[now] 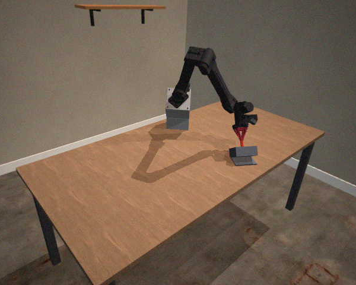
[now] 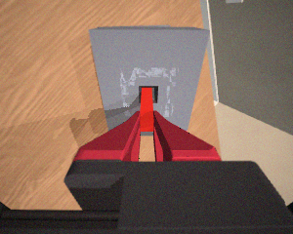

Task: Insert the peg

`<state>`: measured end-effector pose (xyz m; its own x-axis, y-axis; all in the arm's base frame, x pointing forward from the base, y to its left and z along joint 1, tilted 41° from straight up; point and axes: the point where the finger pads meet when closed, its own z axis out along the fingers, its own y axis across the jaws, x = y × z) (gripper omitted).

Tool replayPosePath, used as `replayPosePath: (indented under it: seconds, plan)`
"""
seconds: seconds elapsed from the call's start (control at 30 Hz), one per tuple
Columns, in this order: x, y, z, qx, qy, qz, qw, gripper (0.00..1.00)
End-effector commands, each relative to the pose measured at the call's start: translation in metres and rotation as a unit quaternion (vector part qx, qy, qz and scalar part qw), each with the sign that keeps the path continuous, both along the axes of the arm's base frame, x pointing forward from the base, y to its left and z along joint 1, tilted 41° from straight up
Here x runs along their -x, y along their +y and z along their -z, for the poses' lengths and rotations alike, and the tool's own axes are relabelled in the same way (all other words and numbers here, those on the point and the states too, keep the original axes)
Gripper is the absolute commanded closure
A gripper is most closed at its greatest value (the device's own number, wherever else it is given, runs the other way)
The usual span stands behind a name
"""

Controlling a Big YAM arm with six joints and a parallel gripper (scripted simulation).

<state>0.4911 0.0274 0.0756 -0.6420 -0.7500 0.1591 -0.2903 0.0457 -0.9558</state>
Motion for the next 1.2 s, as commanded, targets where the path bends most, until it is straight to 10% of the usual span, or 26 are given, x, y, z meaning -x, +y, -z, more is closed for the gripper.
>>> replayPosePath:
  seconds: [0.0, 0.23, 1.17]
  plan:
    - [-0.001, 0.002, -0.002, -0.001, -0.003, -0.002, 1.0, 0.77]
    - [-0.001, 0.002, -0.002, -0.001, -0.003, -0.002, 1.0, 0.0]
    - [0.037, 0.039, -0.014, -0.008, -0.002, 0.004, 1.0, 0.0]
